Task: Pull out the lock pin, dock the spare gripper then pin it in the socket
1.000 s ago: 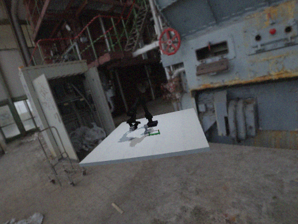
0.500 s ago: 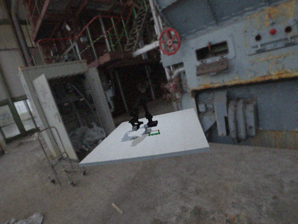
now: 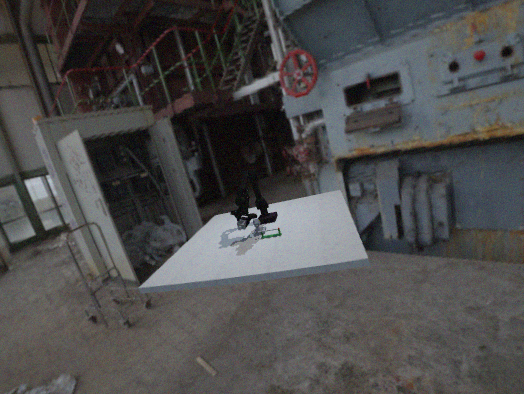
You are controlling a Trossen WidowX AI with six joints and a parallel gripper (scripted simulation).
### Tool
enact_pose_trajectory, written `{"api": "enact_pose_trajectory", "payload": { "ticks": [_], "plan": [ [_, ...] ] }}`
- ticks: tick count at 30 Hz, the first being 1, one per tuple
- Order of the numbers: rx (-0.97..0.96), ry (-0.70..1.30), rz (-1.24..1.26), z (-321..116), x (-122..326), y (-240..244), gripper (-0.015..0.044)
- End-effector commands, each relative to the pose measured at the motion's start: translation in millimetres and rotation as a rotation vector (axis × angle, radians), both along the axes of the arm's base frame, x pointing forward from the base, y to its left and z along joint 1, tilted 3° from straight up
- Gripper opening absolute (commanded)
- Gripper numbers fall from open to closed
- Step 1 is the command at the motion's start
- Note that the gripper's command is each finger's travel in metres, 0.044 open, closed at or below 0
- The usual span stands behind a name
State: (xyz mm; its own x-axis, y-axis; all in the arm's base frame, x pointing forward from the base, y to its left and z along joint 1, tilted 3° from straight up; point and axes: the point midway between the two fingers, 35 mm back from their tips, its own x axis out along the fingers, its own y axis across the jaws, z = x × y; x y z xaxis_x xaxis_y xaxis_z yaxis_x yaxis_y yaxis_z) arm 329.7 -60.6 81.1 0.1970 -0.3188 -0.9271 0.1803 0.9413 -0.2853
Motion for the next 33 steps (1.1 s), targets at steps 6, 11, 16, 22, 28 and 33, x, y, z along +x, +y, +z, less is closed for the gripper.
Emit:
{"api": "enact_pose_trajectory", "payload": {
  "ticks": [6,11,16,22,28,33],
  "plan": [
    [-0.081,0.071,0.054,0,-17,13,0.0],
    [-0.131,0.123,0.091,-1,-29,20,0.0],
    [-0.185,0.173,0.131,-2,-41,26,0.0],
    [-0.262,0.243,0.209,-1,-55,32,0.0],
    [-0.347,0.317,0.304,0,-67,36,0.0],
    [-0.413,0.36,0.372,5,-75,42,0.0]
  ]
}}
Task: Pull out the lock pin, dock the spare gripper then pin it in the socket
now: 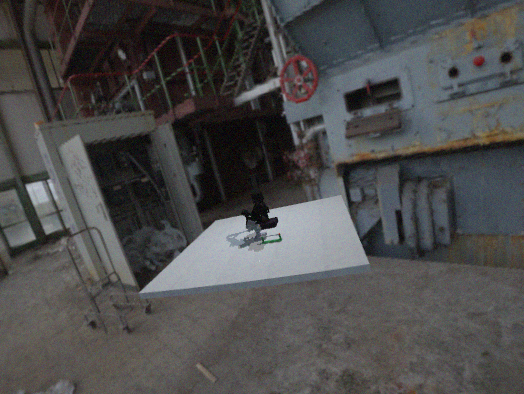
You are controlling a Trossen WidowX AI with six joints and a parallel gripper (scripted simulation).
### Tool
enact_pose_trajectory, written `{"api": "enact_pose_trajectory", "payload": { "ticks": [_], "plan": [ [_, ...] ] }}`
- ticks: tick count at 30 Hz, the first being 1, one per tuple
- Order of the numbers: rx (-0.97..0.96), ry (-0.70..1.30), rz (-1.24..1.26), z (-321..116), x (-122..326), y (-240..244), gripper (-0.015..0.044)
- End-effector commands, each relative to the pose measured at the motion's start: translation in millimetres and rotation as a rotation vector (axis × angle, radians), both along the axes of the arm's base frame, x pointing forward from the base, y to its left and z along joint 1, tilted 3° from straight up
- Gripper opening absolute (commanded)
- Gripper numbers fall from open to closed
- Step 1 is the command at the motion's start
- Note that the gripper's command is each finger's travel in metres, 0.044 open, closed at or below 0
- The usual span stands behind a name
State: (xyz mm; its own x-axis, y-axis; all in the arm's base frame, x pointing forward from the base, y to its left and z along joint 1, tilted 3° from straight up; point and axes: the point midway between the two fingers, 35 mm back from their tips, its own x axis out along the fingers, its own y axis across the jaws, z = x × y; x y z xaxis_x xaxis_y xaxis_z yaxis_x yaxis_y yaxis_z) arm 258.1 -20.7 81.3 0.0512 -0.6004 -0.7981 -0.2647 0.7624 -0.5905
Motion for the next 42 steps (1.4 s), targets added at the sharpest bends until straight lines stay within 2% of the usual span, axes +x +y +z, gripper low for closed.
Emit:
{"api": "enact_pose_trajectory", "payload": {
  "ticks": [1,42],
  "plan": [
    [-0.055,0.028,0.057,6,-5,3,0.0],
    [-0.62,0.238,0.687,49,-51,48,0.0]
  ]
}}
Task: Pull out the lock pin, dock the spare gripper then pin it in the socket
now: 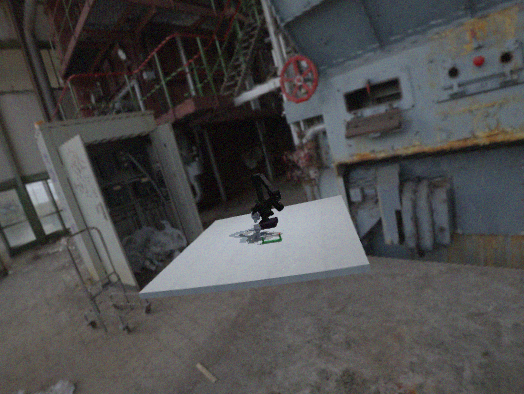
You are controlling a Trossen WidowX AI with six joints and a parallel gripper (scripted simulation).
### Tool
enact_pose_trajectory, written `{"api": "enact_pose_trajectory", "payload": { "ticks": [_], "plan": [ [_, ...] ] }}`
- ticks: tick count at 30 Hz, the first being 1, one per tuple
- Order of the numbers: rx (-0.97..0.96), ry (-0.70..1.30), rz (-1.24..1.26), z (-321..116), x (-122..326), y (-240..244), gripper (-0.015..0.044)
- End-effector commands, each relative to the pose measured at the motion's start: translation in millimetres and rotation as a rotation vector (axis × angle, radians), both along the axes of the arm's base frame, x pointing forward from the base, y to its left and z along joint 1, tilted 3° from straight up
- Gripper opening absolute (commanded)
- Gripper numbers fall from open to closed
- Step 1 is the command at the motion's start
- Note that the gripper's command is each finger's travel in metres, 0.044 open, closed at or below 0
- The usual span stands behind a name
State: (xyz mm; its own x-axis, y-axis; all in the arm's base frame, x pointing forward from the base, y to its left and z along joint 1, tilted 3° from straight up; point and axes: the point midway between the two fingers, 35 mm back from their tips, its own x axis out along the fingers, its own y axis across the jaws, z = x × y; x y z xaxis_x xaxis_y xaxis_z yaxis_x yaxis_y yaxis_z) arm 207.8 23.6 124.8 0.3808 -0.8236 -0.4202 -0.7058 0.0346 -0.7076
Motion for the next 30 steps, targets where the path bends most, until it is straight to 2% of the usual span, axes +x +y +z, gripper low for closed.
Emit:
{"api": "enact_pose_trajectory", "payload": {
  "ticks": [1,30],
  "plan": [
    [-0.057,-0.001,0.073,7,-1,5,0.0],
    [-0.063,-0.002,0.107,-11,20,9,0.0]
  ]
}}
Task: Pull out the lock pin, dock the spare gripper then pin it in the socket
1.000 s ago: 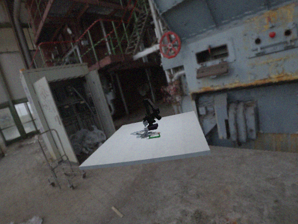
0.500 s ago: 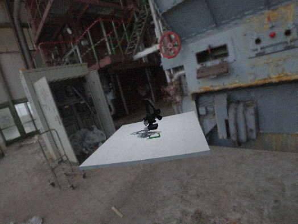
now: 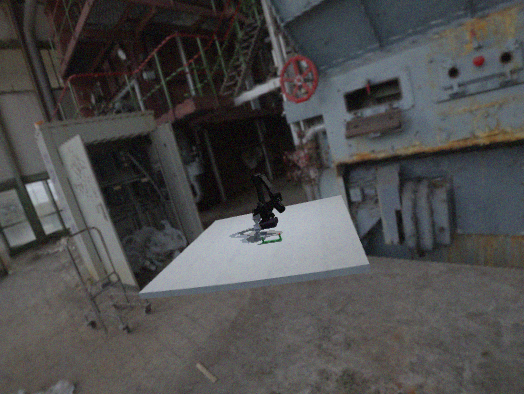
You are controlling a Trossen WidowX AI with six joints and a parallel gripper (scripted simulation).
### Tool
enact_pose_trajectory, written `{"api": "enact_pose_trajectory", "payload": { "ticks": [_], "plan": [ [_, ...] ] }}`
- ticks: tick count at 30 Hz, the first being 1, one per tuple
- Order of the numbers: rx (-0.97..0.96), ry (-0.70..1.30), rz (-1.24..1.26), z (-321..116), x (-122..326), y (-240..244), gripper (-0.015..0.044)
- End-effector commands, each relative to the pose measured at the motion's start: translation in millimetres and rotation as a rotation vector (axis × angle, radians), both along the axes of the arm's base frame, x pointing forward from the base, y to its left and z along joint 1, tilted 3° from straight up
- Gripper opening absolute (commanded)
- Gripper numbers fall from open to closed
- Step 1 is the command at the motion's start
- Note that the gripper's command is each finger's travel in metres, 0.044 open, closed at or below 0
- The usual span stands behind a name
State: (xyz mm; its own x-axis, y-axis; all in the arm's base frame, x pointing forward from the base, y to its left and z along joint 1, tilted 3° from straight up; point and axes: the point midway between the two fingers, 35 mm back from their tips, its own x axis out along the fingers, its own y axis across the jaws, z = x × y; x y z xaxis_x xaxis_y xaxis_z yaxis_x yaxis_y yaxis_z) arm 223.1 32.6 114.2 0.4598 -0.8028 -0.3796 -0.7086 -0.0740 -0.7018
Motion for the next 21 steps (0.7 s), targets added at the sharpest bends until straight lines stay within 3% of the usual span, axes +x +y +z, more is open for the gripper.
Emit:
{"api": "enact_pose_trajectory", "payload": {
  "ticks": [1,21],
  "plan": [
    [-0.009,-0.009,0.007,-1,6,0,0.0],
    [-0.009,-0.01,0.007,-21,26,3,0.0]
  ]
}}
